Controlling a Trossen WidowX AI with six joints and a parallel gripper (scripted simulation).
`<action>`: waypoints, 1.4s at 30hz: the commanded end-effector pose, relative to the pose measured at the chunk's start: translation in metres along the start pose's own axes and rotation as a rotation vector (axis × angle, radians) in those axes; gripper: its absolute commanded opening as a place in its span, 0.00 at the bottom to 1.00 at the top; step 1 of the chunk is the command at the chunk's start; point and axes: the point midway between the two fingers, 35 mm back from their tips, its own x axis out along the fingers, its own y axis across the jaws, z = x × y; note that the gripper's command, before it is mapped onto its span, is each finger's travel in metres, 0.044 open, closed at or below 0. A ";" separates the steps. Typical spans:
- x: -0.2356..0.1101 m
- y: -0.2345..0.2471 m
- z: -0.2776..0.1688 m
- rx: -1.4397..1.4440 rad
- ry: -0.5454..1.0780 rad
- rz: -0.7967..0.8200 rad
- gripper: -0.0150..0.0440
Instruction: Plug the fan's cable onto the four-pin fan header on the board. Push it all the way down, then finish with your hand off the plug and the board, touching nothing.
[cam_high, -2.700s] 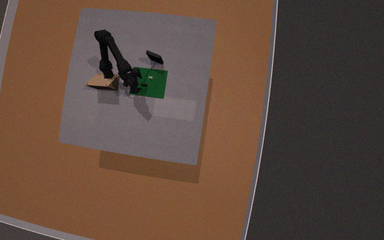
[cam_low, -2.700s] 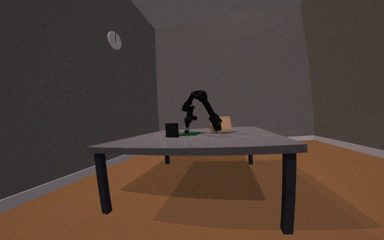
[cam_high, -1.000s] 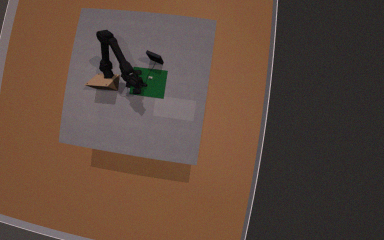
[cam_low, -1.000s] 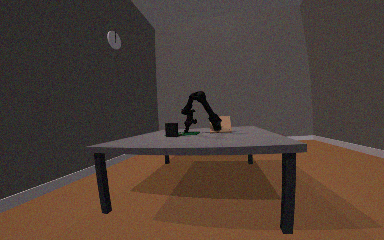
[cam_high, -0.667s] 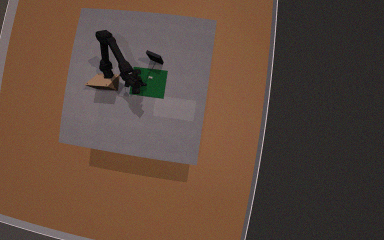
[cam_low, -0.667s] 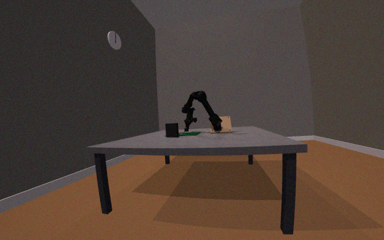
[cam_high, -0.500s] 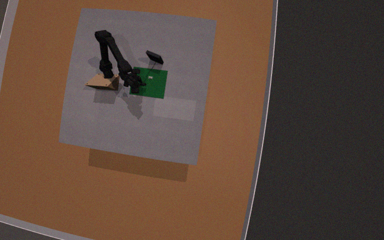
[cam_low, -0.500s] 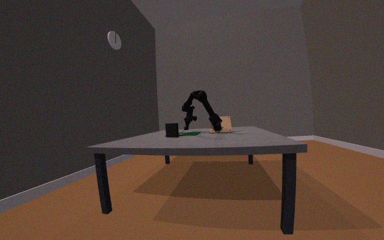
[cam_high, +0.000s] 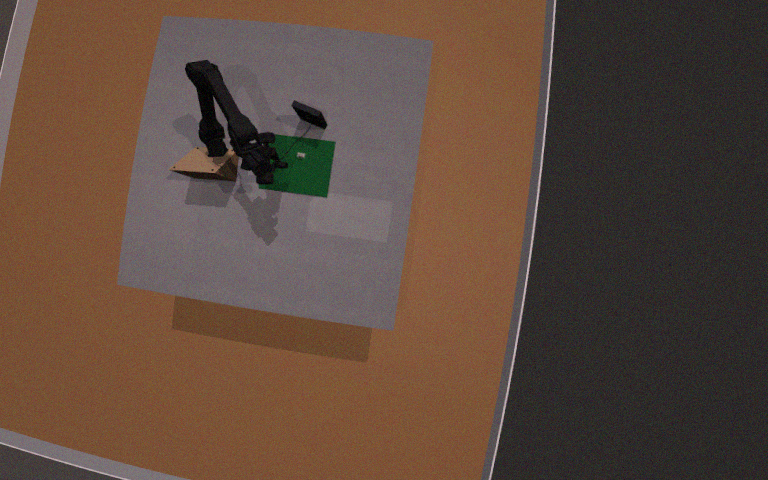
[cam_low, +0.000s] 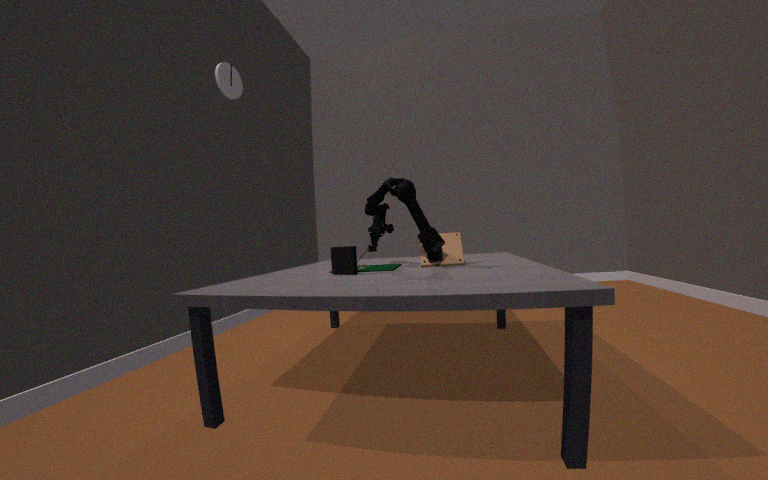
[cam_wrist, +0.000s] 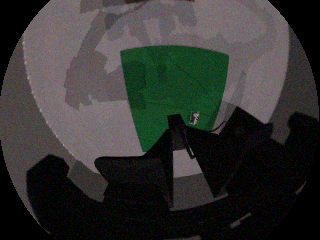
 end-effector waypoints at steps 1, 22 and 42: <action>-0.003 0.000 -0.001 -0.053 -0.007 0.004 0.25; -0.002 0.001 -0.007 -0.768 -0.078 -0.026 0.25; -0.001 0.001 -0.012 -1.449 -0.127 -0.106 0.25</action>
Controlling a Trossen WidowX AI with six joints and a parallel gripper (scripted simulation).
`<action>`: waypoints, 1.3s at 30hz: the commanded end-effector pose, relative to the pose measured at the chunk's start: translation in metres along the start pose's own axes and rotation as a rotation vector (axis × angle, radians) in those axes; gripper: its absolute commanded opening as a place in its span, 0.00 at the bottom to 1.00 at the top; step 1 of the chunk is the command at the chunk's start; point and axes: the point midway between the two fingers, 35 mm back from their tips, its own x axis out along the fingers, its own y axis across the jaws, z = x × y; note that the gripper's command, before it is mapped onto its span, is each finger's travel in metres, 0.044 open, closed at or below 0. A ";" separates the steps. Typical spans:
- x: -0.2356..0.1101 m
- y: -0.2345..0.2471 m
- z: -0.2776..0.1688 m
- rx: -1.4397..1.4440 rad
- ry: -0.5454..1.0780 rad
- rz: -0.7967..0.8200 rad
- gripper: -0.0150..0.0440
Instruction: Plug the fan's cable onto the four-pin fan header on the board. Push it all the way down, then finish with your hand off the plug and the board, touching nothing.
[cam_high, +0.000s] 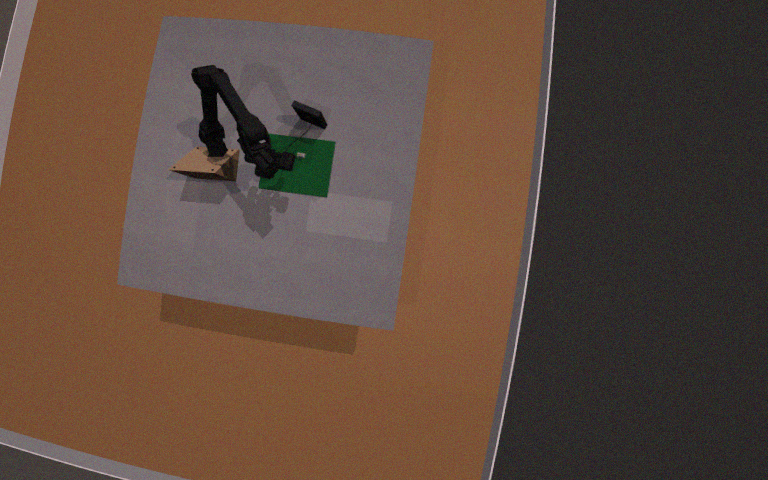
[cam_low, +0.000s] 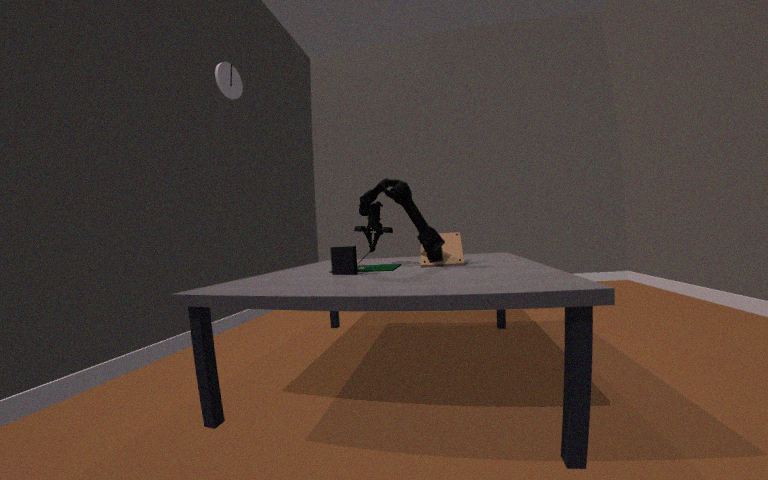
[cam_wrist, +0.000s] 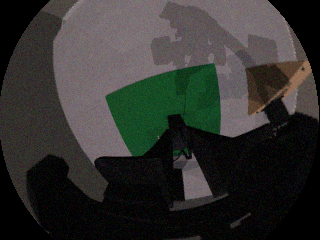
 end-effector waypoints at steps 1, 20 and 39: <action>0.001 0.001 0.002 -0.126 -0.002 -0.020 0.25; 0.001 0.005 0.000 -0.776 0.017 -0.089 0.25; 0.010 0.005 0.003 -1.013 -0.033 -0.140 0.25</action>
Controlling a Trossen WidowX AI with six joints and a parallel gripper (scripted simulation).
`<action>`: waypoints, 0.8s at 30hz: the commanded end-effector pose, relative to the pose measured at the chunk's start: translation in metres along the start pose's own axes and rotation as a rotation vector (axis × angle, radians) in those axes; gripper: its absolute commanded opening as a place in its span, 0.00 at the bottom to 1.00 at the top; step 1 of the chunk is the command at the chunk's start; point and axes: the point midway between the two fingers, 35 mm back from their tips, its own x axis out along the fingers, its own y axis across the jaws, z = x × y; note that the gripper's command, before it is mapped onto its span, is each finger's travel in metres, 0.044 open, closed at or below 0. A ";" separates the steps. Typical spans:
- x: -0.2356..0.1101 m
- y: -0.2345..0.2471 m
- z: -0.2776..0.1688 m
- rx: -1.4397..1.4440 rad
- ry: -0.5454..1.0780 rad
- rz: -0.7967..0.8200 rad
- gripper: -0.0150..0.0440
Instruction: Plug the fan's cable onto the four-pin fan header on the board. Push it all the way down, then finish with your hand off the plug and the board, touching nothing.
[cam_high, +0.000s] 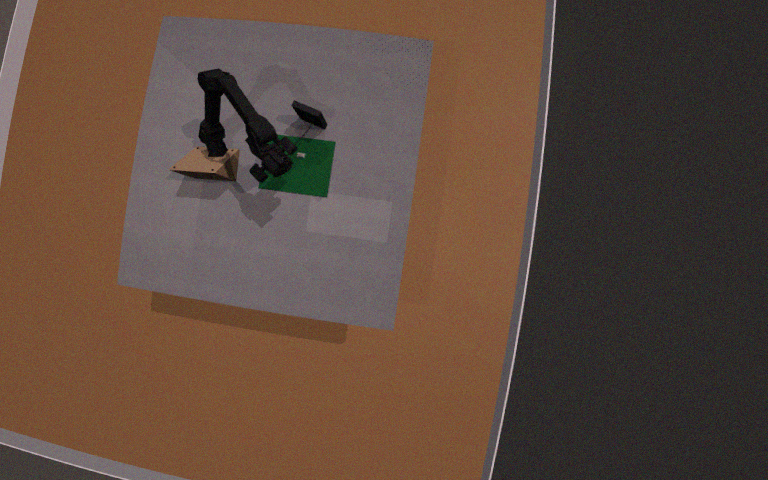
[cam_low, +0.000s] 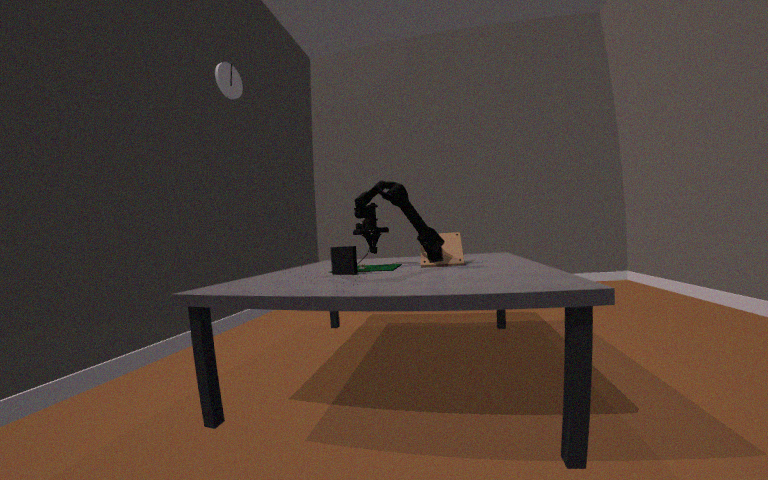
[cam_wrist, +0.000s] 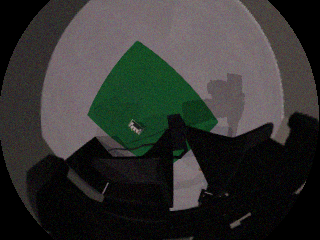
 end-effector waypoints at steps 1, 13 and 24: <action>0.004 -0.001 -0.001 -0.007 -0.028 -0.034 0.25; 0.018 -0.006 0.002 -0.024 -0.123 -0.126 0.25; 0.028 -0.009 0.004 -0.036 -0.222 -0.196 0.25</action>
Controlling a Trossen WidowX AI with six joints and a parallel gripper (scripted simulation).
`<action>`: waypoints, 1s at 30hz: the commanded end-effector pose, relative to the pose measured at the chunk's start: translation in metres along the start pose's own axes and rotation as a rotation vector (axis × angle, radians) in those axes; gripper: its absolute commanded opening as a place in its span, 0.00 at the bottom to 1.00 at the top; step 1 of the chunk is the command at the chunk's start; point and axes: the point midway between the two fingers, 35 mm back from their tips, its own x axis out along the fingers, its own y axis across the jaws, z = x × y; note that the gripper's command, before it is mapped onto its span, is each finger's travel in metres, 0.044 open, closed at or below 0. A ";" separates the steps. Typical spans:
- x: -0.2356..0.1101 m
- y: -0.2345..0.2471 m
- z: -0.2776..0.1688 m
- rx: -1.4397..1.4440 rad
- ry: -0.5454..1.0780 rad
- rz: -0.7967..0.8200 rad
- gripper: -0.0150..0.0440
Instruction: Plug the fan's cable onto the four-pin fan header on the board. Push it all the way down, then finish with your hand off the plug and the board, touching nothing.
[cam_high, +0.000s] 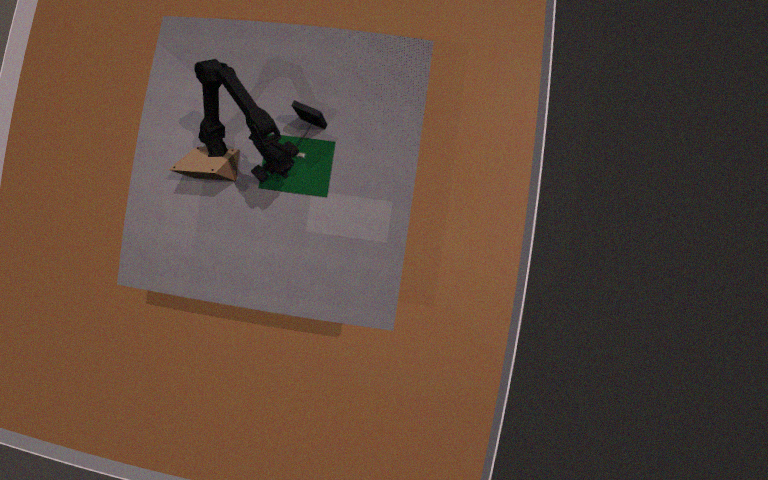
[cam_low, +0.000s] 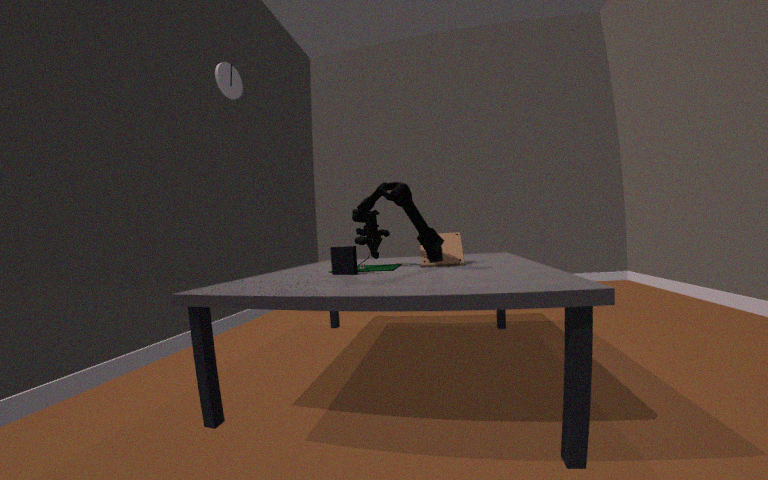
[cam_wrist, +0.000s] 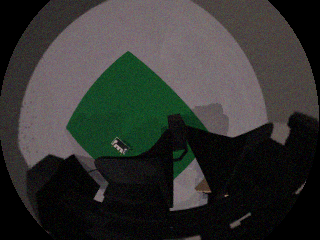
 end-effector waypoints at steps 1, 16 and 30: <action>0.002 0.000 0.000 -0.001 -0.042 -0.026 0.25; 0.012 -0.001 0.001 -0.004 -0.195 -0.097 0.25; 0.018 0.001 0.002 0.003 -0.350 -0.136 0.25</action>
